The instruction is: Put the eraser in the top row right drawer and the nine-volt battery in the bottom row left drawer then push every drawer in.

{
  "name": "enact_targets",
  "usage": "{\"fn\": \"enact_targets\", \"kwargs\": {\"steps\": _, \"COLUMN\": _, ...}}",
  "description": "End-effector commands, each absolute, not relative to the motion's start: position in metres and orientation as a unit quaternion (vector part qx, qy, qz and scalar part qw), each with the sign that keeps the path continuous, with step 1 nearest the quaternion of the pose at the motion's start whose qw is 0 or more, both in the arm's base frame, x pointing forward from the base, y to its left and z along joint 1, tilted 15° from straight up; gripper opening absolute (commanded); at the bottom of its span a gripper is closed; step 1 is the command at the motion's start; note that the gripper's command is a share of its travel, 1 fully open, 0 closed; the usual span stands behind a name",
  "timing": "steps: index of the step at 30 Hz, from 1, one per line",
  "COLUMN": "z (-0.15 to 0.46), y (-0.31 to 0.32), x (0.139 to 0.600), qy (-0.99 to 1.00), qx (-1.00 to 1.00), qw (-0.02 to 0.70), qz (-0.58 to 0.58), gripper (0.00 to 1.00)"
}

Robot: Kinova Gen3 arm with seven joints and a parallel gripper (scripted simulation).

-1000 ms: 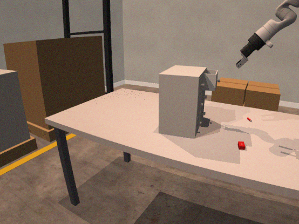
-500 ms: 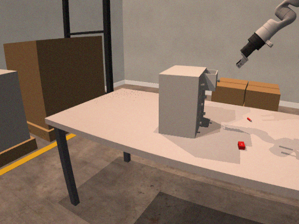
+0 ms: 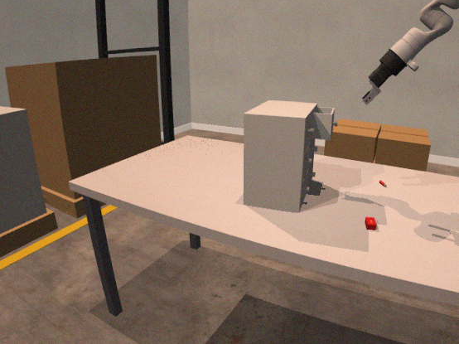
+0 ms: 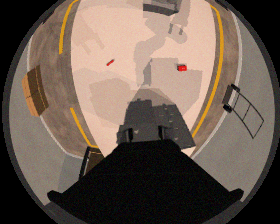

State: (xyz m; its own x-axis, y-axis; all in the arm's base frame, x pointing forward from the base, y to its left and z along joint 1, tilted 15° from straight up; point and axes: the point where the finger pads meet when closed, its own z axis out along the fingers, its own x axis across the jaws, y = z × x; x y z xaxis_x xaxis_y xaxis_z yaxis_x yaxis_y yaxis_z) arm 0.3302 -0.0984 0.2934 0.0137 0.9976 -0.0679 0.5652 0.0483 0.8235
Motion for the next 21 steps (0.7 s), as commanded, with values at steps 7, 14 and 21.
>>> {"fn": "enact_targets", "kwargs": {"steps": 7, "z": 0.2977, "y": -0.1017, "x": 0.331, "qy": 0.635, "qx": 0.621, "qw": 0.352, "qz": 0.296, "gripper": 1.0}}
{"fn": "enact_targets", "kwargs": {"steps": 14, "z": 0.2992, "y": -0.1019, "x": 0.3306, "qy": 0.638, "qx": 0.626, "qw": 0.344, "qz": 0.287, "gripper": 1.0}}
{"fn": "enact_targets", "kwargs": {"steps": 21, "z": 0.3005, "y": -0.1017, "x": 0.3305, "qy": 0.642, "qx": 0.63, "qw": 0.335, "qz": 0.279, "gripper": 1.0}}
